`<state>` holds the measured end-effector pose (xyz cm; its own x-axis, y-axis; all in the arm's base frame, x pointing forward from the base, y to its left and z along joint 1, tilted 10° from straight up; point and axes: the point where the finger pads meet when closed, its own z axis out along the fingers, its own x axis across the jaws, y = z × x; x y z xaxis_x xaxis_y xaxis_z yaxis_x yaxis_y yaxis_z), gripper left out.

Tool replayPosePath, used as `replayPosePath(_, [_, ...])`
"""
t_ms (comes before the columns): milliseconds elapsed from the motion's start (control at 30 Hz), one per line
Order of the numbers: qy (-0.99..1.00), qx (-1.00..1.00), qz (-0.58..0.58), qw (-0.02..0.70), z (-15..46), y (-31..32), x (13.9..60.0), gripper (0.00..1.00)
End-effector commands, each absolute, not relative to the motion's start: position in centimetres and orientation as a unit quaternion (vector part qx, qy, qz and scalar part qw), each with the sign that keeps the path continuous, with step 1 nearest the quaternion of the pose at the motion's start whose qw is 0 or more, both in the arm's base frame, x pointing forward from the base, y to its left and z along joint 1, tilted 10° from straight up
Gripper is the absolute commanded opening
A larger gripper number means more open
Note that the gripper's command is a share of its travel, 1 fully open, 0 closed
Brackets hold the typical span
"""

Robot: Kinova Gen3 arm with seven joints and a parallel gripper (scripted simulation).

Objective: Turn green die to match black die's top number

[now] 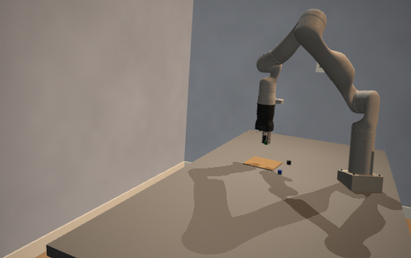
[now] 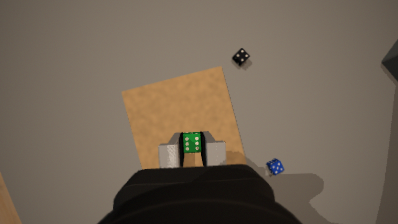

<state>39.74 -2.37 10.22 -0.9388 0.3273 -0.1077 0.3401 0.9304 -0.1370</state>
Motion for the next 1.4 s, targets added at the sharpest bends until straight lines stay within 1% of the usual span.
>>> replayPosePath(0, [0.975, 0.206, -0.072, 0.047, 10.29, -2.41, 40.0, 0.34])
replayPosePath(367, [0.954, 0.286, -0.067, 0.058, 10.42, -2.58, 40.29, 0.34])
replayPosePath(1367, [0.947, 0.31, -0.05, 0.065, 10.42, -2.65, 40.36, 0.34])
